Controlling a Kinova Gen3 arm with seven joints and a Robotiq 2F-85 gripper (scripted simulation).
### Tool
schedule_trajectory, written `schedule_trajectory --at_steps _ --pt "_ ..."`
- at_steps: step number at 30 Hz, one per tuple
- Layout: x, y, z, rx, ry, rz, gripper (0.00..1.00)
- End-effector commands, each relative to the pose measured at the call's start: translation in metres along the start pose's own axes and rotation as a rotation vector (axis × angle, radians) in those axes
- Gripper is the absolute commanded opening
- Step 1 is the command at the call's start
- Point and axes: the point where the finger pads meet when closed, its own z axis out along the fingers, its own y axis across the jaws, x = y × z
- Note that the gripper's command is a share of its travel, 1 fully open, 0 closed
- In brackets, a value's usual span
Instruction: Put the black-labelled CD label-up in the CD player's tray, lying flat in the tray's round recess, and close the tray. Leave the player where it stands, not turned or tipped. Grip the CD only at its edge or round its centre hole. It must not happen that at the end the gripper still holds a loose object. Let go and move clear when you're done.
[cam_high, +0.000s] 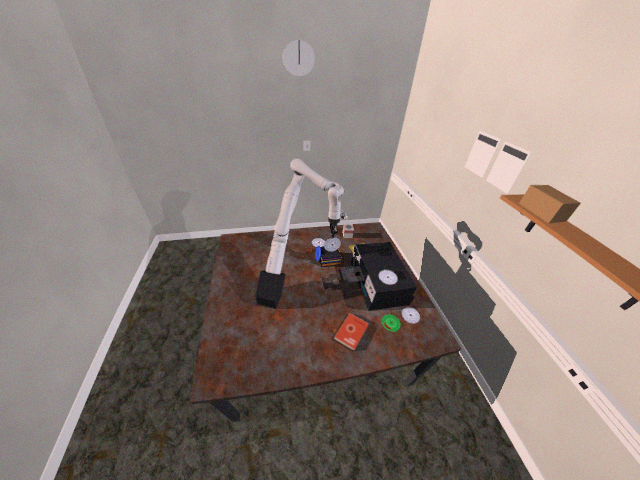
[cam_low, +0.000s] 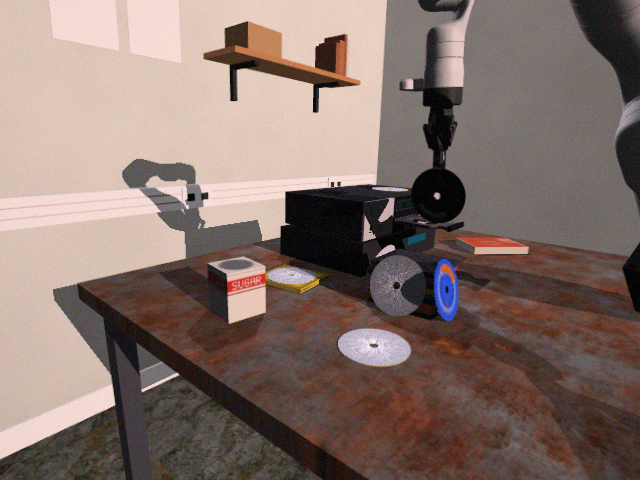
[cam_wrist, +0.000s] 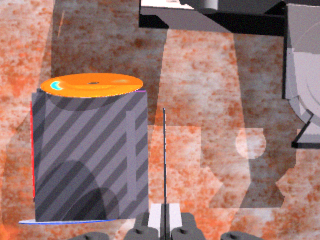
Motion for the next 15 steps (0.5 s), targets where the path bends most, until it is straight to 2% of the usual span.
schedule_trajectory --at_steps 1,15 --pt "0.0003 0.0003 -0.0005 -0.001 0.001 0.000 0.11" --pt "0.0037 0.0062 0.0002 -0.001 -0.001 0.023 0.11"
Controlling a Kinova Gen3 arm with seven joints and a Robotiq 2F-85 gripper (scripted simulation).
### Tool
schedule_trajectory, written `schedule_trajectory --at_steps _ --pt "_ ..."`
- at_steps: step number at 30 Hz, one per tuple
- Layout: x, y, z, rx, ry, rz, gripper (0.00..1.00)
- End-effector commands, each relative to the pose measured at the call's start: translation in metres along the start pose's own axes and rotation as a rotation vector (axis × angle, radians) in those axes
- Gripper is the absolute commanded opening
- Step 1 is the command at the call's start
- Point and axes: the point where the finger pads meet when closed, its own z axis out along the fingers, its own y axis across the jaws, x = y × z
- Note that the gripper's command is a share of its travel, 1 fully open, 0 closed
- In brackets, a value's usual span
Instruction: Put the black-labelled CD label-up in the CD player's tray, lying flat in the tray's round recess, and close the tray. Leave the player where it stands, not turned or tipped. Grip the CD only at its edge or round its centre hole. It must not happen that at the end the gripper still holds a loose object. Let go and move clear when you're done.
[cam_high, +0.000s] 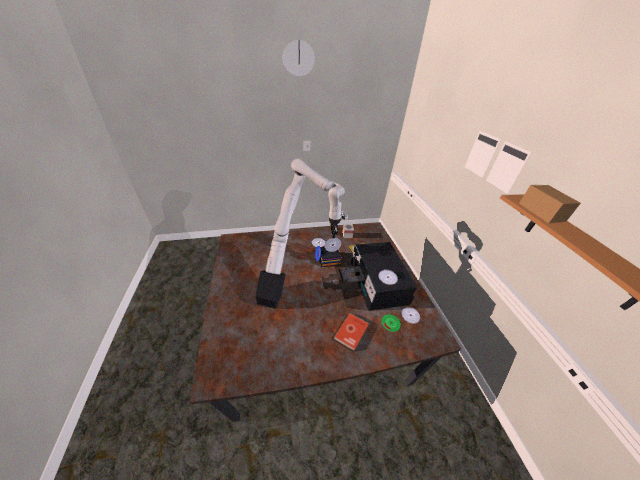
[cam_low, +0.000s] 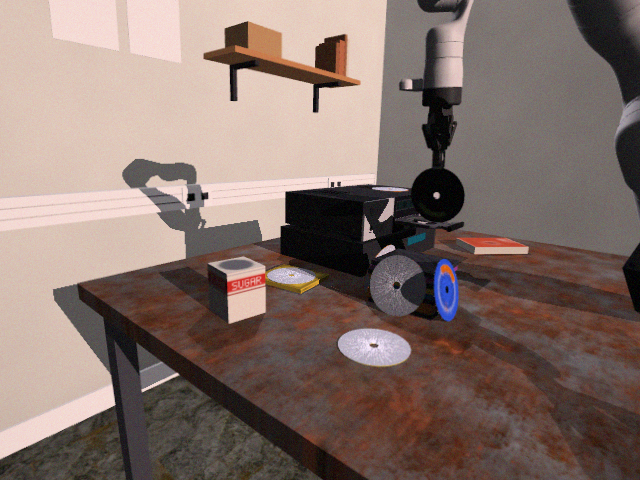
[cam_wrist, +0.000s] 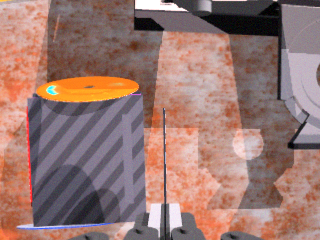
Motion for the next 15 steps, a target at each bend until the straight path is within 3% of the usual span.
schedule_trajectory --at_steps 1,15 --pt "0.001 0.002 0.000 -0.001 -0.001 0.006 0.11" --pt "0.015 0.026 0.003 -0.001 -0.012 0.095 0.11"
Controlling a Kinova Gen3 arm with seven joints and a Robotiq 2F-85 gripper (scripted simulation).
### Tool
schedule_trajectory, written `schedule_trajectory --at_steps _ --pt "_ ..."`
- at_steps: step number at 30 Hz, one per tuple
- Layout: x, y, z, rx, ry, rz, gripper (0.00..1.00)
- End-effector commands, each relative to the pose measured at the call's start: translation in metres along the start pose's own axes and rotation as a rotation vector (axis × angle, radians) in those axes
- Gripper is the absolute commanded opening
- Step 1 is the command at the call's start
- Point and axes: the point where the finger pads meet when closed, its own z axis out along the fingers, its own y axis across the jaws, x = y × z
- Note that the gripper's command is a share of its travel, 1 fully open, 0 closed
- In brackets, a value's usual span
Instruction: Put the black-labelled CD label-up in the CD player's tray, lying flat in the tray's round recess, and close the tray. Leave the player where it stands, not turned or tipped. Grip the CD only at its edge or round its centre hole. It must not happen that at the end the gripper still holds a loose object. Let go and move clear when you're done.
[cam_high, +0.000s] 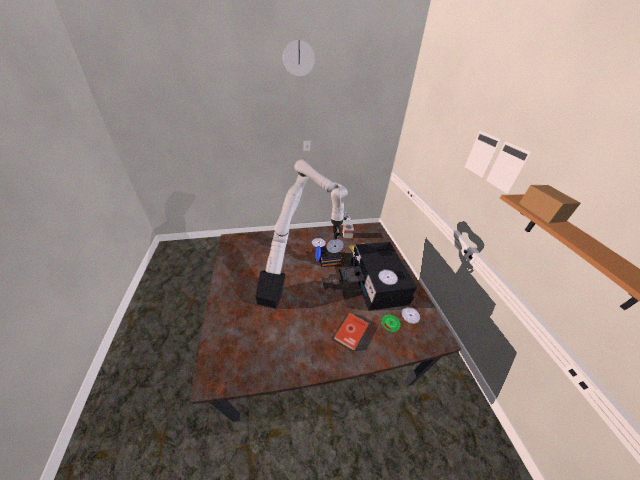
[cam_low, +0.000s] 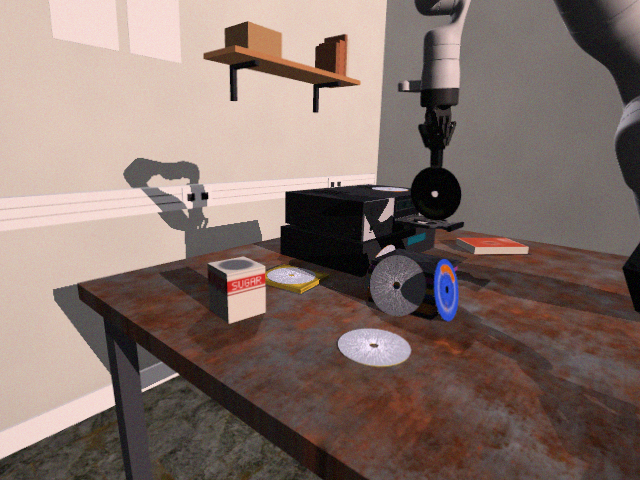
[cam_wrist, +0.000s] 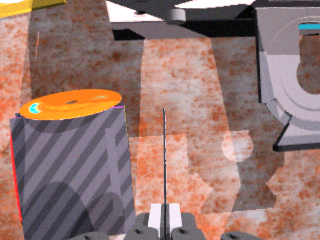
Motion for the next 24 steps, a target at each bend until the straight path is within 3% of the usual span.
schedule_trajectory --at_steps 1,24 --pt "0.006 0.011 0.003 -0.003 -0.009 0.035 0.11" --pt "0.043 0.066 0.010 -0.003 -0.035 0.256 0.11"
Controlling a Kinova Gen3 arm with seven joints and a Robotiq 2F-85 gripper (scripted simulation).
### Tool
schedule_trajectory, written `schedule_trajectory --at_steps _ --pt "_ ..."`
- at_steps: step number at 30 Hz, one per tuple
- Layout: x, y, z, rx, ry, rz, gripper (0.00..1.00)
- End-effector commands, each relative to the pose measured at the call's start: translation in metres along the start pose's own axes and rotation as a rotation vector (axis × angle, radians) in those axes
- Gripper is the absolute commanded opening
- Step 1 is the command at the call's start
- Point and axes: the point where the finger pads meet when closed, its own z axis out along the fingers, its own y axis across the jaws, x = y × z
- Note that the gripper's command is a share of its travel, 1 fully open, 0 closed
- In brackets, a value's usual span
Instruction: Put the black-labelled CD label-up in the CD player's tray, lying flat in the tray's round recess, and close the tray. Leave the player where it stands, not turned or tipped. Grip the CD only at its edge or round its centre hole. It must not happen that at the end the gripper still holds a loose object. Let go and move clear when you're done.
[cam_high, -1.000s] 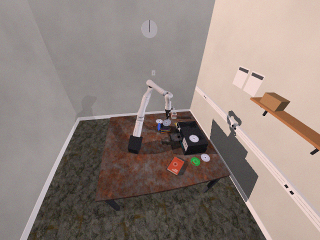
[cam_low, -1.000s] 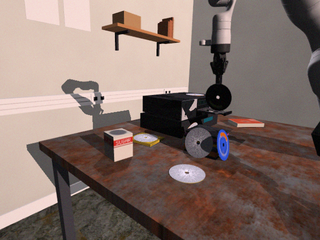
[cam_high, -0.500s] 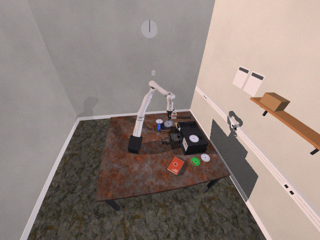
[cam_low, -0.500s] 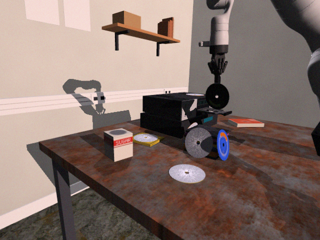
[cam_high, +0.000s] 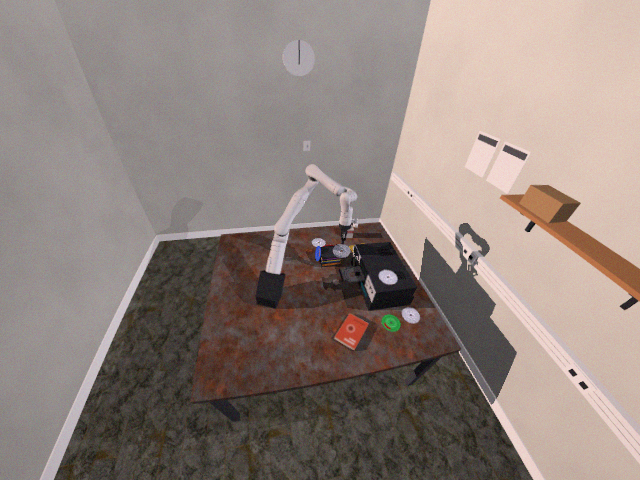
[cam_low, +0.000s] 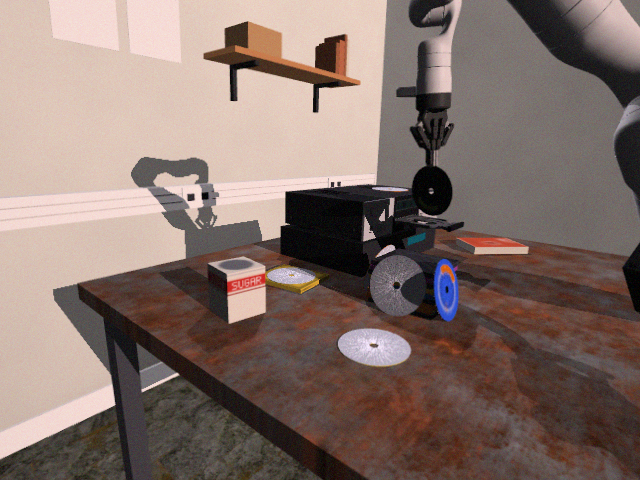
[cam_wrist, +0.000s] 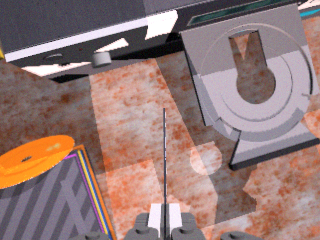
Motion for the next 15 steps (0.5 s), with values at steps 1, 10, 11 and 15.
schedule_trajectory --at_steps 1,10,11,15 --pt "0.012 0.015 0.004 -0.005 -0.012 0.053 0.11" --pt "0.036 0.038 0.007 -0.005 -0.025 0.163 0.11" --pt "0.039 0.040 0.007 -0.005 -0.026 0.175 0.11" --pt "0.044 0.045 0.007 -0.005 -0.029 0.197 0.11"
